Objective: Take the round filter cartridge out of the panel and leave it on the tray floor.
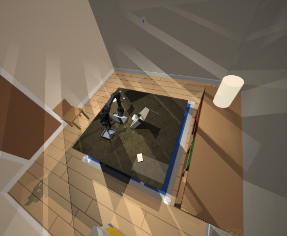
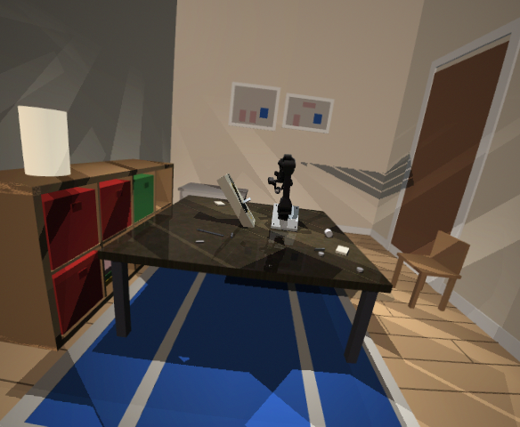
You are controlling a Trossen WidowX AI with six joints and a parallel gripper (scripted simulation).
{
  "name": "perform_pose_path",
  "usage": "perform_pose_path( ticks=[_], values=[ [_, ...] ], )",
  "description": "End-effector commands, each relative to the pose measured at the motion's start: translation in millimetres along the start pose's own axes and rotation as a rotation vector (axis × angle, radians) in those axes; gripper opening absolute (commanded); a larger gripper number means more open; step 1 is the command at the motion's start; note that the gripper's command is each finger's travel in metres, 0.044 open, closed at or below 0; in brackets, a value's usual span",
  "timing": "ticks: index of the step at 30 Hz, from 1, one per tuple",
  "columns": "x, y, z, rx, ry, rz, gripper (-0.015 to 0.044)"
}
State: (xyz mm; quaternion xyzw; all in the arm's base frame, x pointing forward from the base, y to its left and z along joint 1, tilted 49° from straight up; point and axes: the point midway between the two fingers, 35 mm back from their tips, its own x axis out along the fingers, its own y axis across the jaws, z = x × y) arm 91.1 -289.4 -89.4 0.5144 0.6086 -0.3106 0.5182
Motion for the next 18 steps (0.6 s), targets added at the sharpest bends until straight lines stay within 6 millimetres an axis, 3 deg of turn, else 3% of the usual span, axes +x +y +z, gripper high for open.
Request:
perform_pose_path(
  ticks=[1,14,18],
  values=[
    [16.3,-21.9,-10.3,0.074,0.001,-0.043,0.0000],
    [60.2,-78.6,-56.2,0.290,0.007,-0.171,0.0000],
    [64.4,-83.9,-62.7,0.316,0.011,-0.186,0.0000]
  ],
)
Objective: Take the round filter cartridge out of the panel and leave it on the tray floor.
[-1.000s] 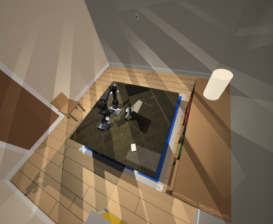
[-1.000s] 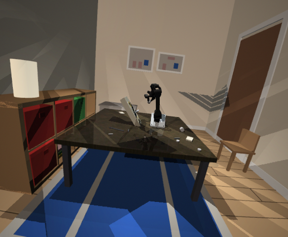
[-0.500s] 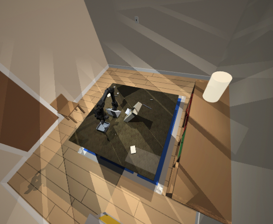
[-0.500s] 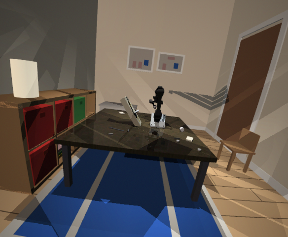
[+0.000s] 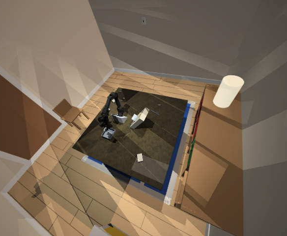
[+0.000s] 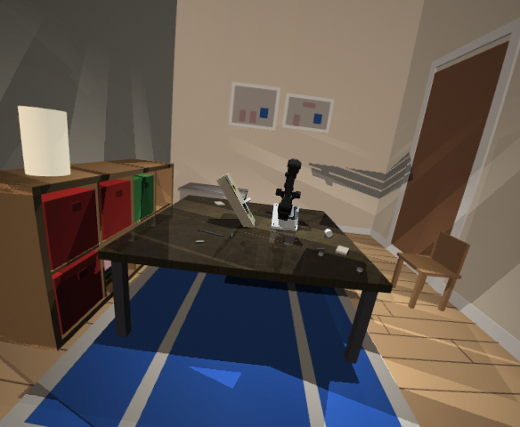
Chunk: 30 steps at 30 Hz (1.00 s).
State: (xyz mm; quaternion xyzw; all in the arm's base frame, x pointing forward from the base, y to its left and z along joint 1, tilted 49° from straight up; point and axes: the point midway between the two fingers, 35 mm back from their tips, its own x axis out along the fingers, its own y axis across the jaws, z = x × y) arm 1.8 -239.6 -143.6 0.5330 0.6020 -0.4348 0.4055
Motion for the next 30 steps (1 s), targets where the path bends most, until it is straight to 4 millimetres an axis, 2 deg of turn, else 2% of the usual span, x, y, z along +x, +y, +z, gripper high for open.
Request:
perform_pose_path(
  ticks=[1,3,14,18,30],
  values=[
    [4.6,-4.9,-2.7,0.025,-0.004,-0.015,0.0000],
    [8.7,-4.9,-4.3,0.025,-0.004,-0.015,0.0000],
    [66.5,-4.7,-38.0,0.025,-0.003,-0.016,0.0000],
    [69.6,-4.7,-40.6,0.025,-0.003,-0.016,0.0000],
    [66.2,-3.9,-40.5,0.027,0.009,-0.012,0.0315]
  ],
)
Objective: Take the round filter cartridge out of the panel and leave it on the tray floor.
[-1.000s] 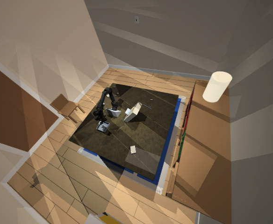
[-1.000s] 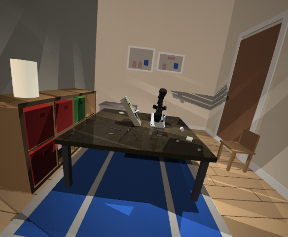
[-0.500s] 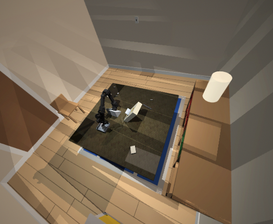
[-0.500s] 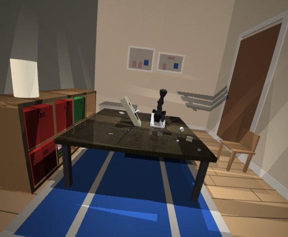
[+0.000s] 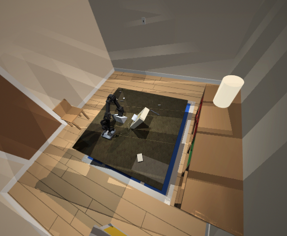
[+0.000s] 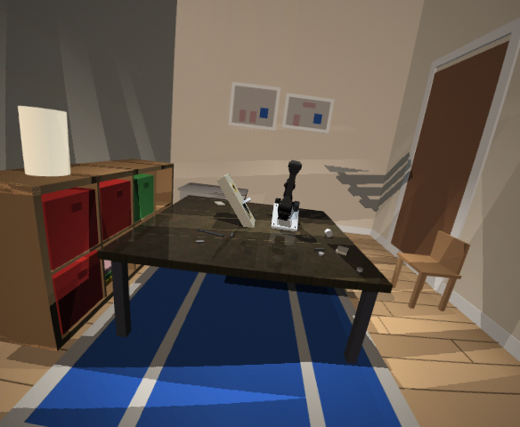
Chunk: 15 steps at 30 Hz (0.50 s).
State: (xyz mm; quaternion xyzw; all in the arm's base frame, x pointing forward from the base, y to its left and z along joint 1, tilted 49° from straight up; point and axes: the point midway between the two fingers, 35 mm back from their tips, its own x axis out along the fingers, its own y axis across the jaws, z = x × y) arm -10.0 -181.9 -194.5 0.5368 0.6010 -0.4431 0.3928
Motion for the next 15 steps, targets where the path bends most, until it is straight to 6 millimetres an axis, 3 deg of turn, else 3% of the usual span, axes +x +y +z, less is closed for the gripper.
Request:
perform_pose_path(
  ticks=[1,5,8,12,15],
  values=[
    [-0.2,0.1,0.0,0.000,0.000,0.000,0.0341],
    [-0.2,0.1,0.0,0.000,0.000,0.000,0.0440],
    [-2.3,0.1,1.8,0.000,0.000,0.000,0.0440],
    [-50.2,0.1,30.5,0.000,-0.001,0.000,0.0440],
    [-61.3,0.1,35.1,0.000,-0.001,0.001,0.0440]
  ],
)
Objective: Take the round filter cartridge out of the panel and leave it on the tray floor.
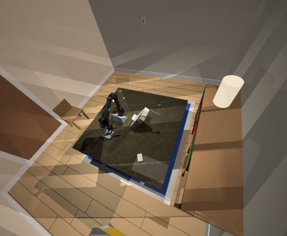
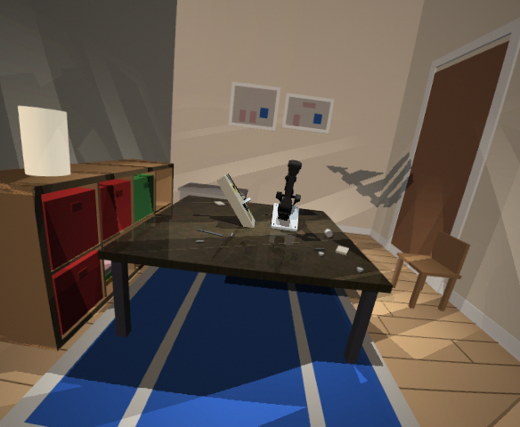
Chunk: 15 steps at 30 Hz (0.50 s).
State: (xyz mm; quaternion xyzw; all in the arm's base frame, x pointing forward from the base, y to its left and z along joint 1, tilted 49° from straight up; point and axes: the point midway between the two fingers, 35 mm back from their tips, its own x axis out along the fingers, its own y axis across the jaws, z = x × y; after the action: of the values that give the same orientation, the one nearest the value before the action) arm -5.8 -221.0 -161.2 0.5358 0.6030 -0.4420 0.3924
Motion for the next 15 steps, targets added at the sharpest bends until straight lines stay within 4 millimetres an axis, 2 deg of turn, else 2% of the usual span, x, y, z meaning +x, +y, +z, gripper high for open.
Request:
perform_pose_path(
  ticks=[1,2,15],
  values=[
    [-17.7,0.7,7.7,0.003,-0.003,0.003,0.0440],
    [-7.4,0.0,6.8,0.001,-0.017,0.001,0.0440],
    [-7.4,0.0,6.8,0.001,-0.017,0.001,0.0440]
  ],
)
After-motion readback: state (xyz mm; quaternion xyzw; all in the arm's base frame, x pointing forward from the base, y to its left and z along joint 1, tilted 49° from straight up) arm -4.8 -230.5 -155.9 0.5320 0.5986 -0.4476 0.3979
